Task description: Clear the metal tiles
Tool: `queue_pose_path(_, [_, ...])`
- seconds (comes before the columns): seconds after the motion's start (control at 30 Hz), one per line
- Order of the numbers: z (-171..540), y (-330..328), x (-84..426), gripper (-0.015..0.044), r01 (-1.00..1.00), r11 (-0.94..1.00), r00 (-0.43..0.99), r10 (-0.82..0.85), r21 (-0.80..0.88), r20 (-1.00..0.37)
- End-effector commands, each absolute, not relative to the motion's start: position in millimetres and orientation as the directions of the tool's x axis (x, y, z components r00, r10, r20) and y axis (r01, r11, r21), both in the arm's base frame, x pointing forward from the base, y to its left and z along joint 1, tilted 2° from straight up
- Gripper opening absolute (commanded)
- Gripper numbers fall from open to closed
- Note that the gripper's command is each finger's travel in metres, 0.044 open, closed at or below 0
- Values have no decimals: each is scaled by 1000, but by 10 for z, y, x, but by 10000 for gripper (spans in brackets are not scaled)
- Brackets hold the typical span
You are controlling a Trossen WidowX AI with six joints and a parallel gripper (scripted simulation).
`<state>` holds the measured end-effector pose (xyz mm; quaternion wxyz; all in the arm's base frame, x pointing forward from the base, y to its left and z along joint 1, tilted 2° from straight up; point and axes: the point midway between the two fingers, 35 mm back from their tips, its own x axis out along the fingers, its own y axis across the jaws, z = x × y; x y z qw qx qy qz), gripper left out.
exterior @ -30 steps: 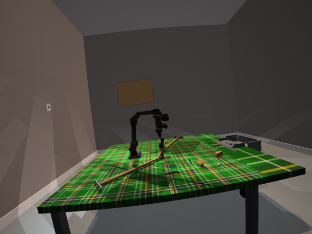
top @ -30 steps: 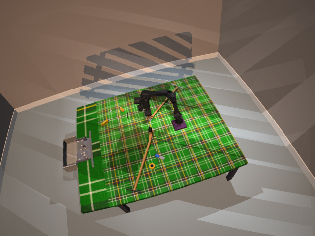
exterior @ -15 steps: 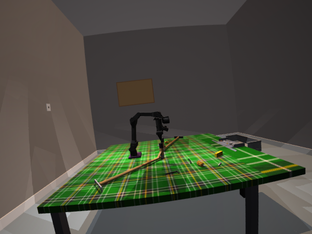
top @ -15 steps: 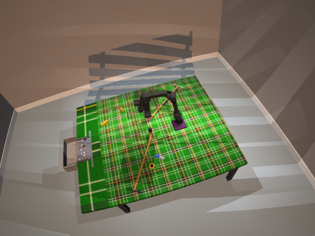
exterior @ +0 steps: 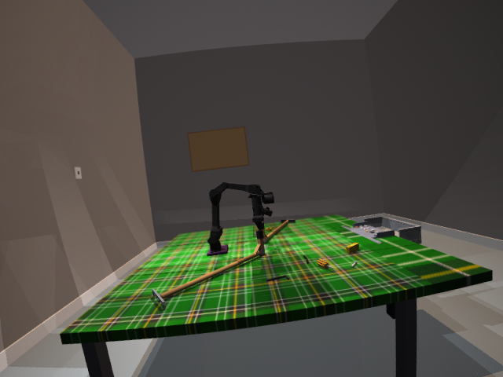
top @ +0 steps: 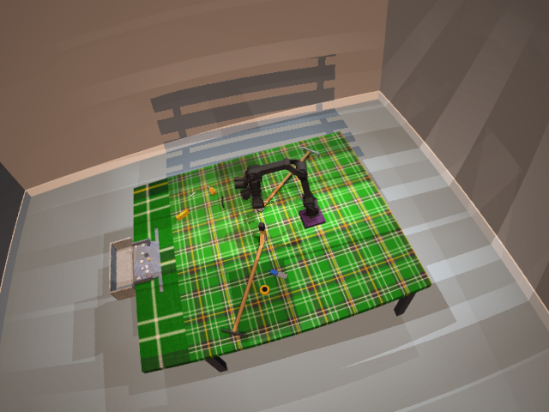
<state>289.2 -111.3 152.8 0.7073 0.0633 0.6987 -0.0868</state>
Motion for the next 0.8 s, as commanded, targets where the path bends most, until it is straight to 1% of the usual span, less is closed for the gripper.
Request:
queue_pose_path(0.0, [1417,-1103,2873,0,214,976,2,-28,-27,-1000])
queue_pose_path(0.77, [997,-1095,2821,0,214,976,2,-28,-27,-1000])
